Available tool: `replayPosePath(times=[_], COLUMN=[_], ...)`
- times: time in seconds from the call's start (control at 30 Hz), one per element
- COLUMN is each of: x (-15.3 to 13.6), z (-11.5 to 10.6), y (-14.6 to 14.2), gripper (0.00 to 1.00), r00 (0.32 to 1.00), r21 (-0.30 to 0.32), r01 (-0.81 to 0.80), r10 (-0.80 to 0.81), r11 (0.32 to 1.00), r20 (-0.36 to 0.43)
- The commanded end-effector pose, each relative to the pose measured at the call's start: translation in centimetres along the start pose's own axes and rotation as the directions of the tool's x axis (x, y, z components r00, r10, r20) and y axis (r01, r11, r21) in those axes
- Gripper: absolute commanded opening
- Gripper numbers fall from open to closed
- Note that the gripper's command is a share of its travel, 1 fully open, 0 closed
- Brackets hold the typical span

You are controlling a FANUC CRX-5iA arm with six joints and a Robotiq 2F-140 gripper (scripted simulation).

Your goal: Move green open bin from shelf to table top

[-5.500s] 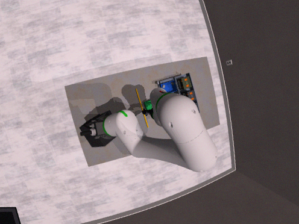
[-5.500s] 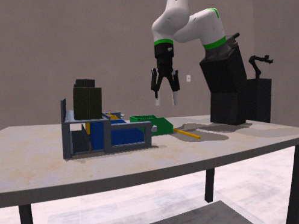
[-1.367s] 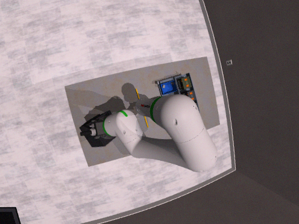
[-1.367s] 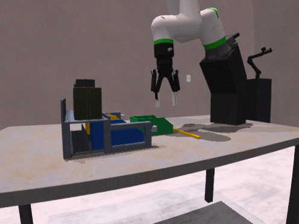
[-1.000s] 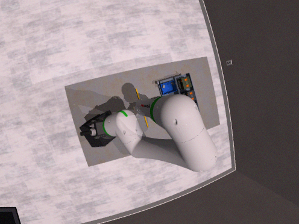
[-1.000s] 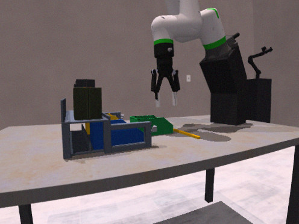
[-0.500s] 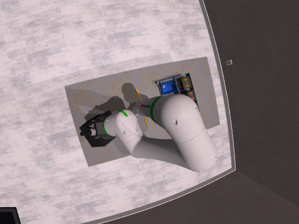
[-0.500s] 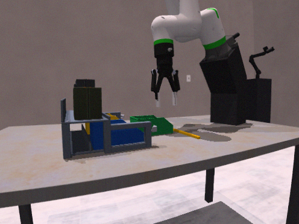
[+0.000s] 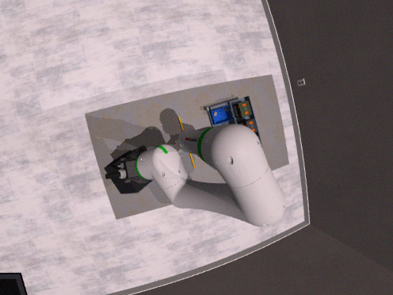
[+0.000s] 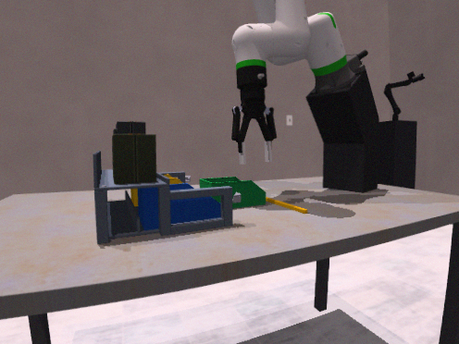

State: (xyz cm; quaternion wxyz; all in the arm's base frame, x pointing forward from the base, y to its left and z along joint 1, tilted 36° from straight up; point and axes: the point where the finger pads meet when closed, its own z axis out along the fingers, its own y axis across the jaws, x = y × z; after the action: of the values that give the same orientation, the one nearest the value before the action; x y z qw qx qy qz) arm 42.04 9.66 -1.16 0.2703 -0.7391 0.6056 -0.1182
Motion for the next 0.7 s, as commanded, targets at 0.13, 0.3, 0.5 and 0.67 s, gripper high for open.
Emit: replayPosePath(times=[0.13,0.3,0.5,0.67], x=[-0.03,-0.03,-0.03,-0.03], z=[0.06,0.06,0.06,0.06], y=[0.03,0.03,0.03,0.03], gripper=[0.57,0.57,0.57,0.57], r00=[1.0,1.0,1.0,1.0], r21=[0.04,0.04,0.04,0.04], r01=[0.001,0.001,0.001,0.001], r10=[0.001,0.001,0.001,0.001], r11=[0.999,0.999,0.999,0.999], r20=[-0.029,-0.029,-0.029,-0.029])
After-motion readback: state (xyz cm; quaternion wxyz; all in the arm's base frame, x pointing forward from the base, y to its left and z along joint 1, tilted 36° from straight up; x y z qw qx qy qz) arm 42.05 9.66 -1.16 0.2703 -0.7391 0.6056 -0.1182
